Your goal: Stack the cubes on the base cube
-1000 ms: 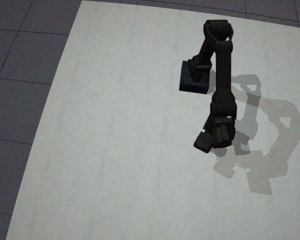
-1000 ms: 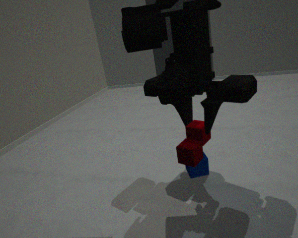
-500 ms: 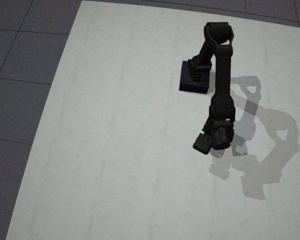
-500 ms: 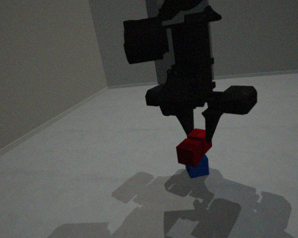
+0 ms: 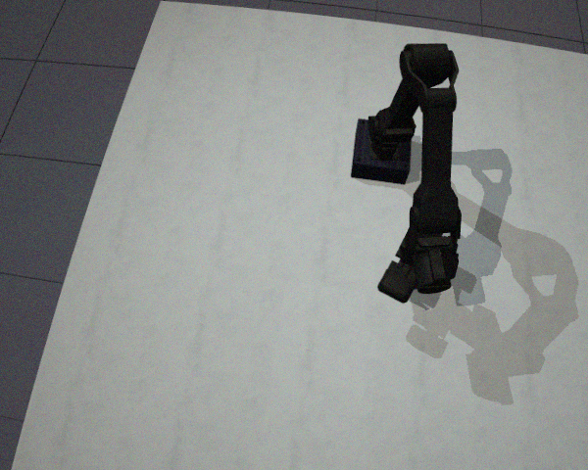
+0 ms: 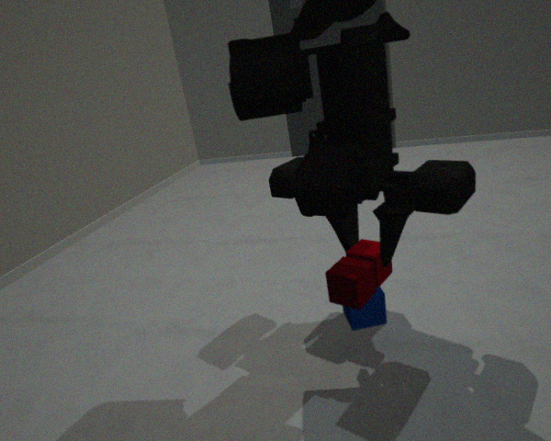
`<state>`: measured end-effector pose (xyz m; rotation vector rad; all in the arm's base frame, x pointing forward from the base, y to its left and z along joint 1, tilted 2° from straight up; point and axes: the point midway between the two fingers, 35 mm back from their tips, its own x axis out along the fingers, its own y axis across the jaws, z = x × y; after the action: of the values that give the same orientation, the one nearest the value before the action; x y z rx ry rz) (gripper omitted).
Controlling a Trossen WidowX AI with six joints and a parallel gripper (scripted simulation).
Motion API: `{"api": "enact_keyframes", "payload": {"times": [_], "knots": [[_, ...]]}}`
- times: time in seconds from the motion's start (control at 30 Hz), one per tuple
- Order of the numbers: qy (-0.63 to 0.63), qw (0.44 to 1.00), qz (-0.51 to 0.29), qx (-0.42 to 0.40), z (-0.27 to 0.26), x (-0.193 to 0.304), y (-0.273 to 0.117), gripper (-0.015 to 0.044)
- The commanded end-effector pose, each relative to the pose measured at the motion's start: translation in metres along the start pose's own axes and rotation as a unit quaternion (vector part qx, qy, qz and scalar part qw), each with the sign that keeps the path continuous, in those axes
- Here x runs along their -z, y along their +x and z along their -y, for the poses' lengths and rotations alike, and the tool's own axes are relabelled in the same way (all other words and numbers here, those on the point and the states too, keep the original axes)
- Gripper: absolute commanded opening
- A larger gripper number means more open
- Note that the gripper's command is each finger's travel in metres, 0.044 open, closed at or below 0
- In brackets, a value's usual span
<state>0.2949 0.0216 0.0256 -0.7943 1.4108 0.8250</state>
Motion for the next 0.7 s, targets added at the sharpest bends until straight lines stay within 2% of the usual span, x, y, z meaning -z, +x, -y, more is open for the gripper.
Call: {"api": "enact_keyframes", "payload": {"times": [0.0, 0.03, 0.67], "knots": [[0.002, 1.0, 0.002, 0.0, 0.0, -0.001, 0.0, 0.0184], [0.002, 1.0, 0.002, 0.0, 0.0, -0.001, 0.0, 0.0205], [0.0, 1.0, 0.0, 0.0, 0.0, 0.0, -0.022, 0.0205]]}}
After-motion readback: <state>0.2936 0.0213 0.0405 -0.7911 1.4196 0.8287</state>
